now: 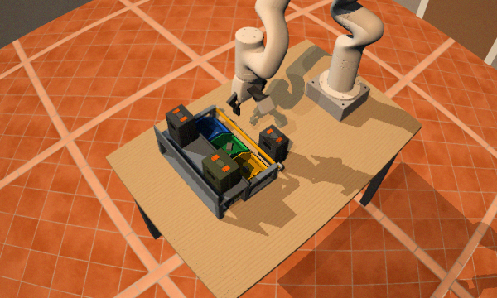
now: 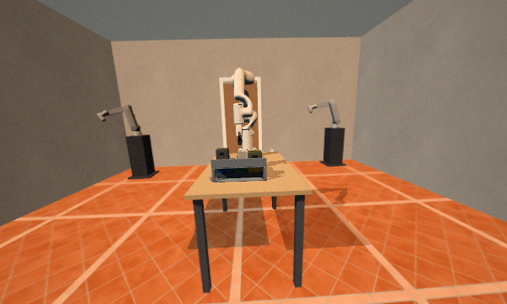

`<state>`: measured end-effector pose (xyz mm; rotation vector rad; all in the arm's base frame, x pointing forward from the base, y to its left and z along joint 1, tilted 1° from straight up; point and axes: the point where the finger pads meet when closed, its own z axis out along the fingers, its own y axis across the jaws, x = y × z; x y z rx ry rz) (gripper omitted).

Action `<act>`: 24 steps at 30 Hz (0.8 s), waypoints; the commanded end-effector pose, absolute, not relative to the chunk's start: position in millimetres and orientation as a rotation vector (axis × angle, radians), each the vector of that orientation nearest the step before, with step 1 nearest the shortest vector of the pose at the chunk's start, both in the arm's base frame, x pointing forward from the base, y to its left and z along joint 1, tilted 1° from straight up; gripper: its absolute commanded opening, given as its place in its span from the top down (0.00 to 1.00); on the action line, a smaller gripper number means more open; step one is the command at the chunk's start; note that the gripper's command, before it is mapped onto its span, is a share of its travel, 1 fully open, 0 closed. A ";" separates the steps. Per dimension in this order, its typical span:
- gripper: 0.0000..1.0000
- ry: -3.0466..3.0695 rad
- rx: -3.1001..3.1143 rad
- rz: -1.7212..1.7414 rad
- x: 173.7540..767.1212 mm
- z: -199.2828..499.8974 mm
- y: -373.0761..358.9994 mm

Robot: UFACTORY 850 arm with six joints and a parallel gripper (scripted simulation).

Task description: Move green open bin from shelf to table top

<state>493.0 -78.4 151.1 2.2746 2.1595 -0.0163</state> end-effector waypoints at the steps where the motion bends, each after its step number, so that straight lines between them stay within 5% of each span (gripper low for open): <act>1: 0.00 2.156 2.271 -0.011 496.5 143.8 -79.0; 24: 0.00 2.156 2.271 -0.011 496.4 148.7 -78.9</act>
